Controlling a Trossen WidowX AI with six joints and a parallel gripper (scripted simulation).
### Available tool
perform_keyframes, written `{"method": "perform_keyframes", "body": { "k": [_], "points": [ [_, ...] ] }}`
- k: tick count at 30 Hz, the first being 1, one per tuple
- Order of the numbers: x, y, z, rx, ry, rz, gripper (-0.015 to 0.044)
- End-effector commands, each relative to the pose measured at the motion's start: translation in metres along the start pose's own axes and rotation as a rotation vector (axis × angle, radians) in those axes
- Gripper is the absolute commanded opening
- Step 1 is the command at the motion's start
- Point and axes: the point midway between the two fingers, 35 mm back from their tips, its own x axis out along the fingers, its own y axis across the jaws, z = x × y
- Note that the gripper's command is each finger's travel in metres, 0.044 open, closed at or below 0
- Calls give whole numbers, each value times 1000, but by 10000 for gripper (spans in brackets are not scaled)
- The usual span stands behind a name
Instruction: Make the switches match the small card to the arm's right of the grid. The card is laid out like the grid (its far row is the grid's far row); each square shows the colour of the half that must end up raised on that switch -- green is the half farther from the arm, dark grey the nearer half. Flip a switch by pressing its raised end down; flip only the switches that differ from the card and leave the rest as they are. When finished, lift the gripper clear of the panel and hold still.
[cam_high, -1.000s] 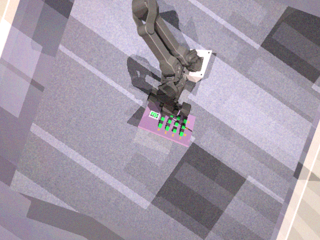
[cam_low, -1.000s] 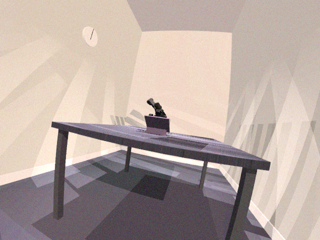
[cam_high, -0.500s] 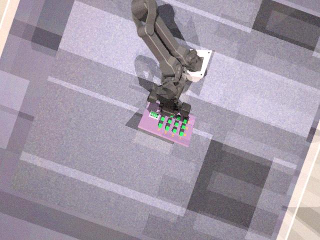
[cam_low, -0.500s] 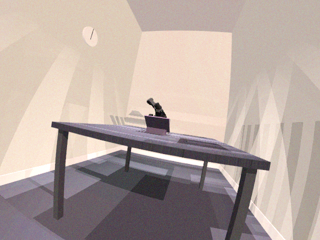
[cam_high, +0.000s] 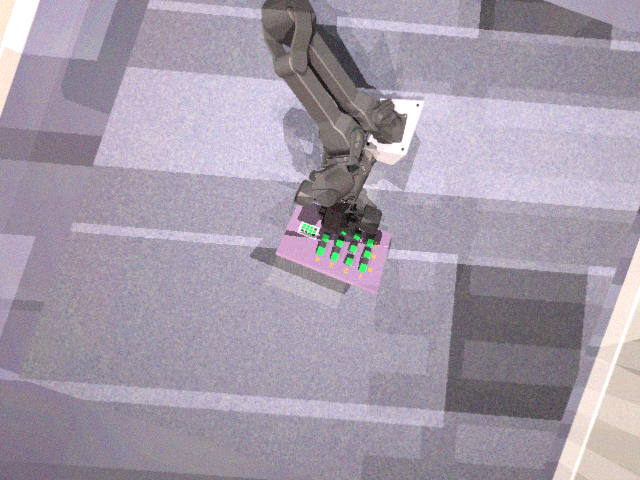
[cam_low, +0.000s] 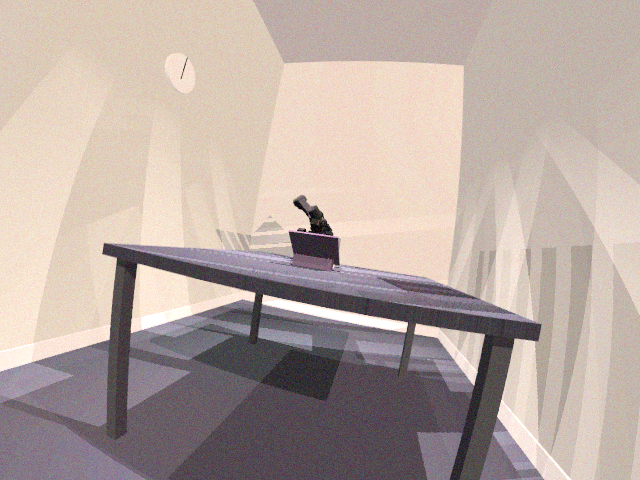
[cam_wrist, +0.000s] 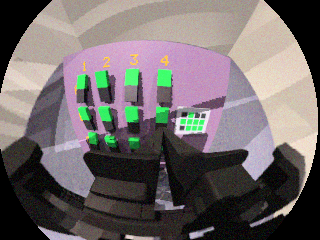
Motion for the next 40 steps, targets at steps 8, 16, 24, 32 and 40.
{"method": "perform_keyframes", "body": {
  "k": [8, 16, 24, 32, 40],
  "points": [
    [0, 1, 0, 2, 0, 2, 0],
    [-47, 7, 4, 5, 37, 22, 0],
    [-64, 1, 3, -3, 25, 8, 0],
    [-65, 8, 5, -2, 29, 12, 0],
    [-70, 49, 12, 0, 27, 12, 0]
  ]
}}
